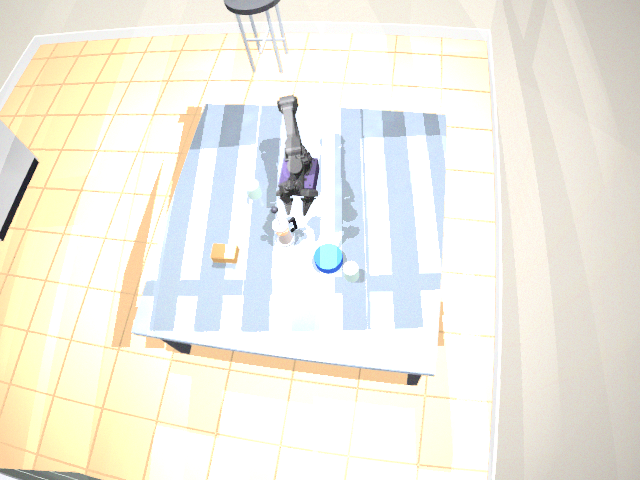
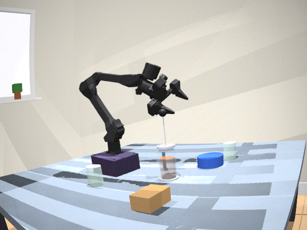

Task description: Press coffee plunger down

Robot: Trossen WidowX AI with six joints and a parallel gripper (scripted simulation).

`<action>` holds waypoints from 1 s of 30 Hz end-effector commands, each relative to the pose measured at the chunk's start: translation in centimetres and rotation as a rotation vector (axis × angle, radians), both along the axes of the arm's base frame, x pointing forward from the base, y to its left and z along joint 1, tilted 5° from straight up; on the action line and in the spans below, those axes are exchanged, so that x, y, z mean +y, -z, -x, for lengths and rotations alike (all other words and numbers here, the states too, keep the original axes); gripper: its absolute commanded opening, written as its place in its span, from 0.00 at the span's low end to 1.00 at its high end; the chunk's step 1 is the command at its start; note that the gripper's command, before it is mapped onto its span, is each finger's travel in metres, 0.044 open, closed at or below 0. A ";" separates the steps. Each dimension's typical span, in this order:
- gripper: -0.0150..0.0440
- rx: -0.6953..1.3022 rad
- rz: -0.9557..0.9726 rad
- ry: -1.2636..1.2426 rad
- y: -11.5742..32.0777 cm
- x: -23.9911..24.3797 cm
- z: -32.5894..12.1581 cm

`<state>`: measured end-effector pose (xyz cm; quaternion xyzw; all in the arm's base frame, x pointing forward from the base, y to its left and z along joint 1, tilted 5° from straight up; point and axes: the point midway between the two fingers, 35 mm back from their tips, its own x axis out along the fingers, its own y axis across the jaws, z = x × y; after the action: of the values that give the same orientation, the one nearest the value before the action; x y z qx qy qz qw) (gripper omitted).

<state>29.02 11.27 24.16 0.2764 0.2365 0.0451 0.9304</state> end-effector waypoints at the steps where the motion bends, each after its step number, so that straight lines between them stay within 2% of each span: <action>1: 1.00 -0.083 0.297 -0.050 -4.2 -5.4 1.3; 8: 1.00 -0.090 0.568 -0.093 -6.0 -9.6 4.3; 12: 1.00 -0.090 0.568 -0.093 -4.5 -9.6 4.1; 18: 1.00 -0.090 0.568 -0.094 0.1 -9.5 3.7; 30: 1.00 -0.091 0.568 -0.093 0.3 -9.4 2.9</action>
<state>25.68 1.77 24.66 -0.0048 0.2044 0.0301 0.9784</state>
